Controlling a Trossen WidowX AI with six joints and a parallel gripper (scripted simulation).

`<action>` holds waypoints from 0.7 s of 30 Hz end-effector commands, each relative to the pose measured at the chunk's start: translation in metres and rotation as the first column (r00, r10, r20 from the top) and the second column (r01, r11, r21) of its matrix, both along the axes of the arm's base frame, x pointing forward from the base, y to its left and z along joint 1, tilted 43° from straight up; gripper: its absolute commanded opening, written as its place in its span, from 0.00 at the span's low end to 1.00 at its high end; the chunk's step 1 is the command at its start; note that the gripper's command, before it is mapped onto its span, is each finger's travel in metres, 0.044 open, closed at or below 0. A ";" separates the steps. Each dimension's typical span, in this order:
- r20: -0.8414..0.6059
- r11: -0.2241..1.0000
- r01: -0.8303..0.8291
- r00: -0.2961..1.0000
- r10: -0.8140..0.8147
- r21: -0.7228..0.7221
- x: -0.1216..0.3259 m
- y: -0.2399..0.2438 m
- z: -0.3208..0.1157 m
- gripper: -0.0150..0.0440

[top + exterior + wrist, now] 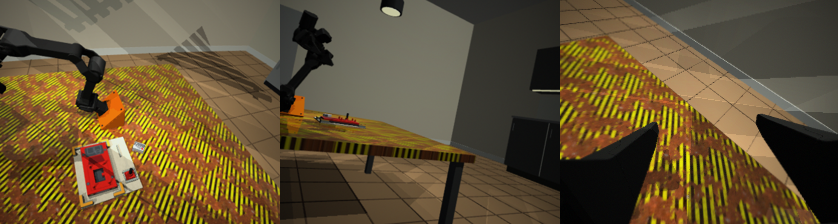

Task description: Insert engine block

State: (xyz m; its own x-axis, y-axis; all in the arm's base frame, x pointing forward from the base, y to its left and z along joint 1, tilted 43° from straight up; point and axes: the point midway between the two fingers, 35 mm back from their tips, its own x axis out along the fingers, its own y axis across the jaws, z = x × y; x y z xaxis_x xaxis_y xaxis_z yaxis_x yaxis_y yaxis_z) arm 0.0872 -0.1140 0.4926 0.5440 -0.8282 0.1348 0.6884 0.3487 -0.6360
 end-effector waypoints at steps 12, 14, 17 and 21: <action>0.151 0.947 -0.182 0.978 0.145 0.266 0.009 -0.056 -0.026 1.00; 0.165 0.930 -0.204 0.973 0.159 0.306 0.014 -0.063 -0.032 1.00; 0.182 0.900 -0.236 0.967 0.179 0.367 0.023 -0.073 -0.042 1.00; 0.197 0.852 -0.272 0.959 0.203 0.447 0.037 -0.085 -0.056 1.00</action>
